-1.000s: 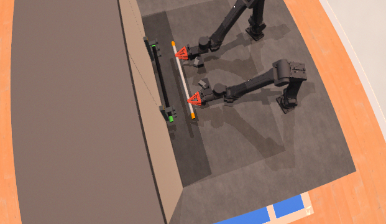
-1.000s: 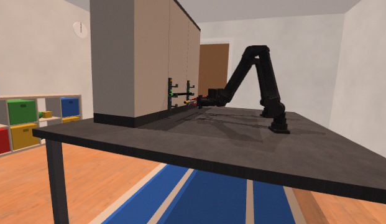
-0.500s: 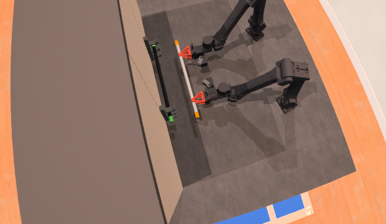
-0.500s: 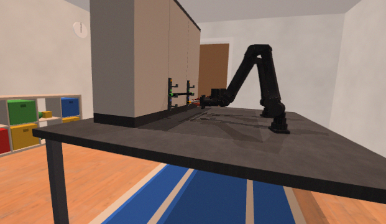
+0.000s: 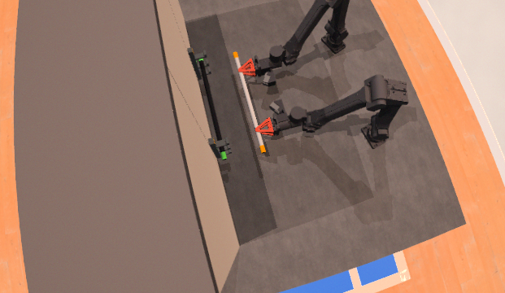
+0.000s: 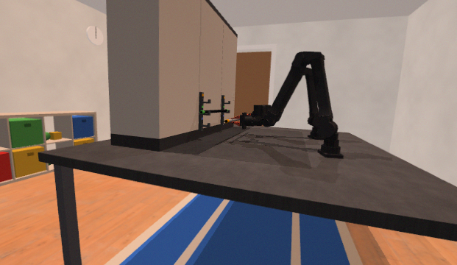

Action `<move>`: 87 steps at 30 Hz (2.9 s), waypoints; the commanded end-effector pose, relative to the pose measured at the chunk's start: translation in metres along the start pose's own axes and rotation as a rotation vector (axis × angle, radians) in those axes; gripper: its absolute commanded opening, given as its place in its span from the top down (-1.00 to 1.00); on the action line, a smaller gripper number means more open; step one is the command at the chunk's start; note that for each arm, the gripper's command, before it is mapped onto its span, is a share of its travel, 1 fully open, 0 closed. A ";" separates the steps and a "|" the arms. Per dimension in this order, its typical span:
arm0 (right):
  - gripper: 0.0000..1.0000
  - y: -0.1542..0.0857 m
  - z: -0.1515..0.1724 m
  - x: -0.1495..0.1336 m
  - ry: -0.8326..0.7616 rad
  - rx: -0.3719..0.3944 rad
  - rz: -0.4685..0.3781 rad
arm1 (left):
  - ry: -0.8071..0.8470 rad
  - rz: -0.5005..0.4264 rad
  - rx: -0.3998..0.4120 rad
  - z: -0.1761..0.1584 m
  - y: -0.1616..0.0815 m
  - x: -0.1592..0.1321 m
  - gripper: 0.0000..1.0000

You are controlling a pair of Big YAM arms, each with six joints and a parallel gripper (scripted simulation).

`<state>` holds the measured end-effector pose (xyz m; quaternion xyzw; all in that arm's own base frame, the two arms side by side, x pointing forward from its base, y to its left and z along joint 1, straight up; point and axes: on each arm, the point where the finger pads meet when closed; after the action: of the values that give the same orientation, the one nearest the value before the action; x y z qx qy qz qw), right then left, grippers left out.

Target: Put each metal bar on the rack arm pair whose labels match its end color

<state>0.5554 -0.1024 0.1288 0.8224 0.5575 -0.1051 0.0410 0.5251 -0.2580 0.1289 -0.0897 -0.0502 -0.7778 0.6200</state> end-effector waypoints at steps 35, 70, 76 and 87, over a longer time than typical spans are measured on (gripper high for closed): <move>1.00 -0.051 -0.021 -0.009 0.009 -0.069 0.033 | -0.017 0.001 0.096 0.034 -0.051 0.002 1.00; 1.00 -0.076 -0.015 -0.007 0.009 -0.069 0.033 | -0.017 0.001 0.096 0.028 -0.076 0.001 1.00; 1.00 -0.078 -0.014 -0.007 0.009 -0.069 0.033 | -0.016 0.001 0.096 0.026 -0.079 0.001 1.00; 1.00 -0.083 -0.011 -0.007 0.009 -0.069 0.033 | -0.016 0.001 0.096 0.024 -0.084 0.001 1.00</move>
<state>0.4779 -0.0709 0.1295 0.8228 0.5580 -0.0957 0.0502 0.4427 -0.2398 0.1300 -0.0831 -0.0610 -0.7790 0.6185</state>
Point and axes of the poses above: on each arm, the point where the finger pads meet when closed, its own y axis out along the fingers, its own z axis across the jaws, x = y × z, and after that the axes turned 12 degrees about -y, right-handed
